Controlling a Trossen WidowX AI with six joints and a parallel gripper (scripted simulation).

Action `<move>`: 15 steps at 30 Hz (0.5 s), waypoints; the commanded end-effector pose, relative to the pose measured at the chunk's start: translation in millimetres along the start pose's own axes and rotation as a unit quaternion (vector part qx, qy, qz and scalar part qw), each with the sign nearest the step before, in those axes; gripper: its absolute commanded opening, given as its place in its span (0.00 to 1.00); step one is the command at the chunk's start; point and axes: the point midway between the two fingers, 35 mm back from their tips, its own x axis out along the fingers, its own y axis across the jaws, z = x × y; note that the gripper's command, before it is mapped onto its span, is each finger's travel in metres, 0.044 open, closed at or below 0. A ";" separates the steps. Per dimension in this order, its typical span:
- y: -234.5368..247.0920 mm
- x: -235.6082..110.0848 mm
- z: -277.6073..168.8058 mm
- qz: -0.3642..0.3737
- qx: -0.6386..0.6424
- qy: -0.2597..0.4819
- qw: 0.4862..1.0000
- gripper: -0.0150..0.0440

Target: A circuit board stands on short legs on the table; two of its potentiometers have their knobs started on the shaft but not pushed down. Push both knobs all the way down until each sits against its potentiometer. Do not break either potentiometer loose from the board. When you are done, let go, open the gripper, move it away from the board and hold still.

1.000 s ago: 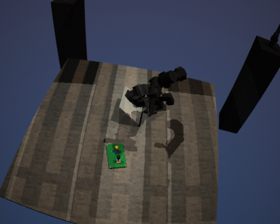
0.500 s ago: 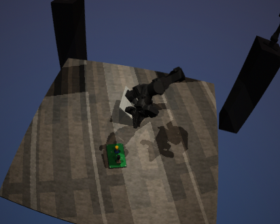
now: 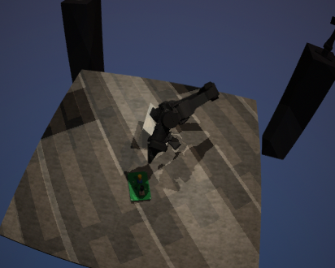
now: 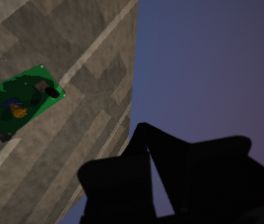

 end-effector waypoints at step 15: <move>62.0 49.2 -12.9 0.168 0.238 0.009 0.957 0.25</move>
